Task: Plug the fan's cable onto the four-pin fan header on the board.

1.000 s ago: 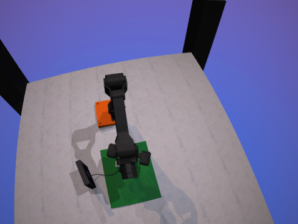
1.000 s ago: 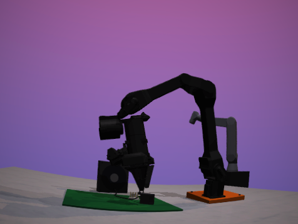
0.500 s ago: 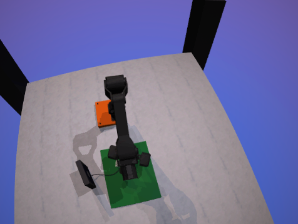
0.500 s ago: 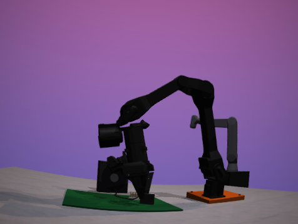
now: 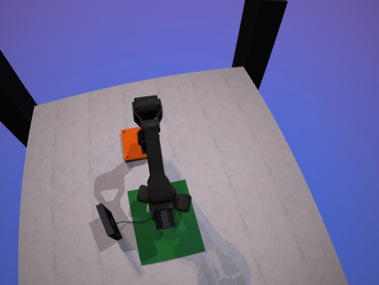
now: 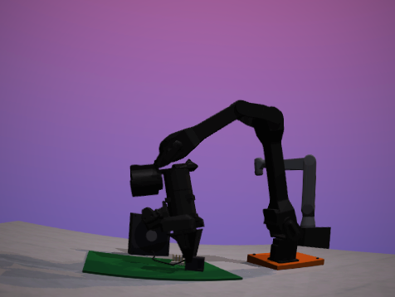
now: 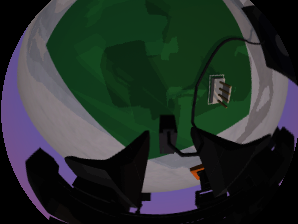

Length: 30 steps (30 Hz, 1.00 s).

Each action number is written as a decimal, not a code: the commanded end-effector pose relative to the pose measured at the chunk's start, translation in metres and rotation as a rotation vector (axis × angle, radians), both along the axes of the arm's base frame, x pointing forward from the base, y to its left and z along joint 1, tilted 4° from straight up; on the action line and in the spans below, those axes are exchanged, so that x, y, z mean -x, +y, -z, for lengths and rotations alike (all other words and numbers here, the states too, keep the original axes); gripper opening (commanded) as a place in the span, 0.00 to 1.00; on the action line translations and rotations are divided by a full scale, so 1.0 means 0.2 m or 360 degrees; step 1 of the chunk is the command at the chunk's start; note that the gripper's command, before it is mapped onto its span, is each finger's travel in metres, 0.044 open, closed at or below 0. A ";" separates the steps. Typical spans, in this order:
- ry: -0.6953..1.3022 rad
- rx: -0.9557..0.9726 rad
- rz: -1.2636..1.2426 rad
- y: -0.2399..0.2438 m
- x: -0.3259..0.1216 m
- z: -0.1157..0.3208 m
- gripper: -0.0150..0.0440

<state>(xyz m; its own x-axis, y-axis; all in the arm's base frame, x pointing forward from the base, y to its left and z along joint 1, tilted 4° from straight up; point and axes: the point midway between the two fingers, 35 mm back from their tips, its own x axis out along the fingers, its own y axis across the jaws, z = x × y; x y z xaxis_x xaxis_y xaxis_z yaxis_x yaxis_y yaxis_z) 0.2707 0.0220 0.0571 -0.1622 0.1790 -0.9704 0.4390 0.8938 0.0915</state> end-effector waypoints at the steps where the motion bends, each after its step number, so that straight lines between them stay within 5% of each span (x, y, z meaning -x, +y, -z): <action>1: -0.0002 0.0000 0.0000 0.00 0.00 0.00 0.60; 19: -0.0002 0.0000 0.0000 0.00 0.00 0.00 0.39; 22: -0.0001 0.0000 0.0000 0.00 0.00 -0.03 0.26; 30: -0.0001 0.0002 0.0002 -0.01 -0.01 -0.15 0.25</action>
<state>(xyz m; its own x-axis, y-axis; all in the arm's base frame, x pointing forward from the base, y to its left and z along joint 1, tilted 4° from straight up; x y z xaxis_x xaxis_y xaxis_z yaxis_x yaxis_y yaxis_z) 0.2715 0.0208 0.0739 -0.1744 0.1801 -0.9681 0.4443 0.8918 0.0859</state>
